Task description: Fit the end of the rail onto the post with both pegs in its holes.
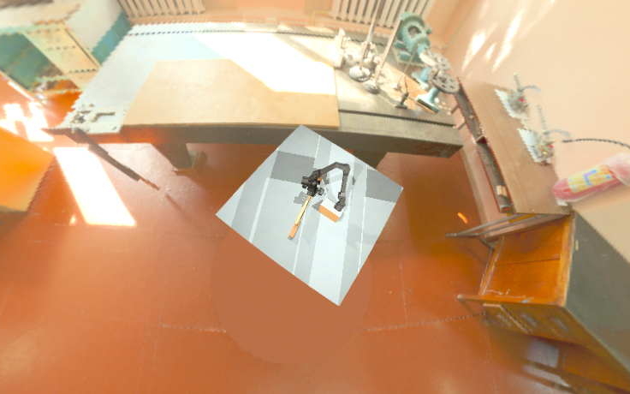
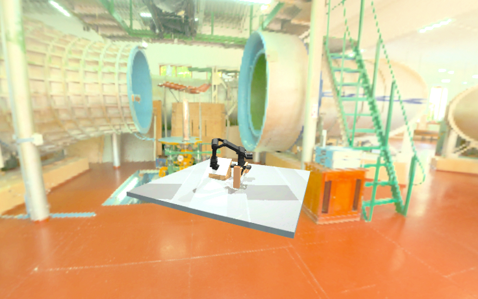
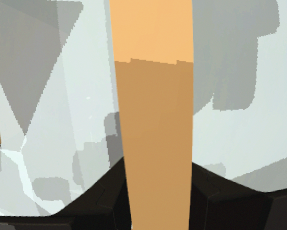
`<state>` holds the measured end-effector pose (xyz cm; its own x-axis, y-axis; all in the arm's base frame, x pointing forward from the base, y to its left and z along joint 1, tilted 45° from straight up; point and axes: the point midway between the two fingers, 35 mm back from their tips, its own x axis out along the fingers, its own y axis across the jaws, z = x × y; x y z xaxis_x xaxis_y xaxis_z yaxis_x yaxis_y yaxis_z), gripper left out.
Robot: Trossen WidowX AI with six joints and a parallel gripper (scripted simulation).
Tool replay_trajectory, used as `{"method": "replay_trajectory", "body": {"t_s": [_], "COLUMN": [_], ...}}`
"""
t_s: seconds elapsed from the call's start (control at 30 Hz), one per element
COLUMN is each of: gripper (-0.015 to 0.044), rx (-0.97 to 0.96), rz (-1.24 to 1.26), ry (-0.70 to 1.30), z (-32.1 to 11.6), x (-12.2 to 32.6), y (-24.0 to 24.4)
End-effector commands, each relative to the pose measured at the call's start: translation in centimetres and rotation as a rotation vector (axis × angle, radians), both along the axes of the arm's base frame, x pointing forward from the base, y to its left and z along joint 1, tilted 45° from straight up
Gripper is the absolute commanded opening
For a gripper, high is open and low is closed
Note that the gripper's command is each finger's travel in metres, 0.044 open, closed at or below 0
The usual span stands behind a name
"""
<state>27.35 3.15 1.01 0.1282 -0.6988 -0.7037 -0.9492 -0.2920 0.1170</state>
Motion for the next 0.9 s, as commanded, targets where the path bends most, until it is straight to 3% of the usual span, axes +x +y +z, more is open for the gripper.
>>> {"method": "replay_trajectory", "body": {"t_s": [0.0, 0.87], "gripper": [0.0, 0.0], "rx": [0.004, 0.004], "rz": [0.009, 0.009], "ry": [-0.007, -0.008], "z": [0.42, 0.91], "x": [0.26, 0.47], "y": [0.2, -0.4]}}
